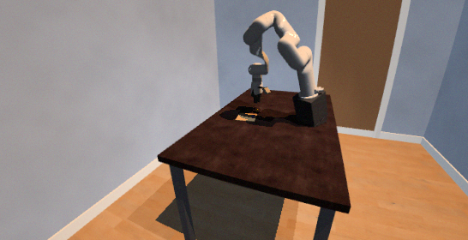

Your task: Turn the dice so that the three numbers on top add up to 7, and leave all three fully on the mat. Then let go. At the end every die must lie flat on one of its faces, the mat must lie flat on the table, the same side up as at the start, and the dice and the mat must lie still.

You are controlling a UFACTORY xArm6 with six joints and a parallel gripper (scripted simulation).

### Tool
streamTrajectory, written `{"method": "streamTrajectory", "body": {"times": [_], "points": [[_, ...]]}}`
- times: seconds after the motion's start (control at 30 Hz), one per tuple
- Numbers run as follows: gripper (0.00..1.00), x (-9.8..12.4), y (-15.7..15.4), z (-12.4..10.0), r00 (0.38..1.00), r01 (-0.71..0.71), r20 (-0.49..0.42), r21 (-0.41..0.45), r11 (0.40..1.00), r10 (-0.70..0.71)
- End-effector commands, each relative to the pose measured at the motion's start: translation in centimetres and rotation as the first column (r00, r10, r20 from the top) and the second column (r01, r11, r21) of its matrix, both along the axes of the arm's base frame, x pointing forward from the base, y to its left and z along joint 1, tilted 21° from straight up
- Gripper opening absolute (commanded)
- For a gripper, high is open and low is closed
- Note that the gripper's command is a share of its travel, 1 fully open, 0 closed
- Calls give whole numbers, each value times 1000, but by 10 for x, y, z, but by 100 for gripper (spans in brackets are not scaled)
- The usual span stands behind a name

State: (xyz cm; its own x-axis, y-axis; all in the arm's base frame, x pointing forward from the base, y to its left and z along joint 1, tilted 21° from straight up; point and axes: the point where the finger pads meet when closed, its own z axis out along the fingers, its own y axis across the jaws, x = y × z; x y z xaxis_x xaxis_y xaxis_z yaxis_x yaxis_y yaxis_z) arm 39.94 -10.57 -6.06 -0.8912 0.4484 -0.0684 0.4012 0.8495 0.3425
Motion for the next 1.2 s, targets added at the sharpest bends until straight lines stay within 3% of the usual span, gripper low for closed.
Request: {"method": "streamTrajectory", "body": {"times": [0.0, 0.6, 1.17], "points": [[31, 1, -1, 1, 1000, 1, 3, -1, 1000, -1], [31, 1, 0, -2, 1000, 1, 3, -1, 1000, -1], [31, 5, 5, -19, 1000, 0, 4, -1, 1000, 0]]}}
